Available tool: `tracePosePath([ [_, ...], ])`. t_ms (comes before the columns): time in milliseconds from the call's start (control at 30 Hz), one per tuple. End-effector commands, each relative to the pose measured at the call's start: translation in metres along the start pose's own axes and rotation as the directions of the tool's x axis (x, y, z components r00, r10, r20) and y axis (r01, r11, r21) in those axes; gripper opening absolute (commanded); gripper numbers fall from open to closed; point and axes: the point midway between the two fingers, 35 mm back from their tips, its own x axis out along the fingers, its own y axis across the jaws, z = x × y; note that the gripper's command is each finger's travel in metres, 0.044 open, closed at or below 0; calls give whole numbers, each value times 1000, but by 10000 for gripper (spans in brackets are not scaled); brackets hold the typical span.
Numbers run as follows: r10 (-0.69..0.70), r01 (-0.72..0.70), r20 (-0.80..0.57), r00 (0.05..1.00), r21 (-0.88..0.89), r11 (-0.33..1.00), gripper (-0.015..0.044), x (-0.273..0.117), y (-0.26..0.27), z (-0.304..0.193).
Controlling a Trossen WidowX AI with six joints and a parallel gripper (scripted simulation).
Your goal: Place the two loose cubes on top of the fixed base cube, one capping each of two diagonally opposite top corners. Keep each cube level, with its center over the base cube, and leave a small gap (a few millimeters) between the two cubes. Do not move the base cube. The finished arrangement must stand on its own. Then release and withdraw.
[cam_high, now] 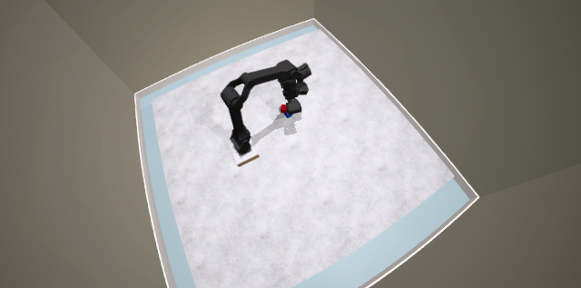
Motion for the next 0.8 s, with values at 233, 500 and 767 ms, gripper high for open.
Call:
tracePosePath([
  [233, 6, -7, 4, 1000, 310, 951, 105, 1, 18, 0],
  [500, 7, -7, 4, 1000, 409, 912, 105, 2, 24, -1],
  [767, 6, -7, 4, 1000, 416, 909, 105, 25, 23, -1],
])
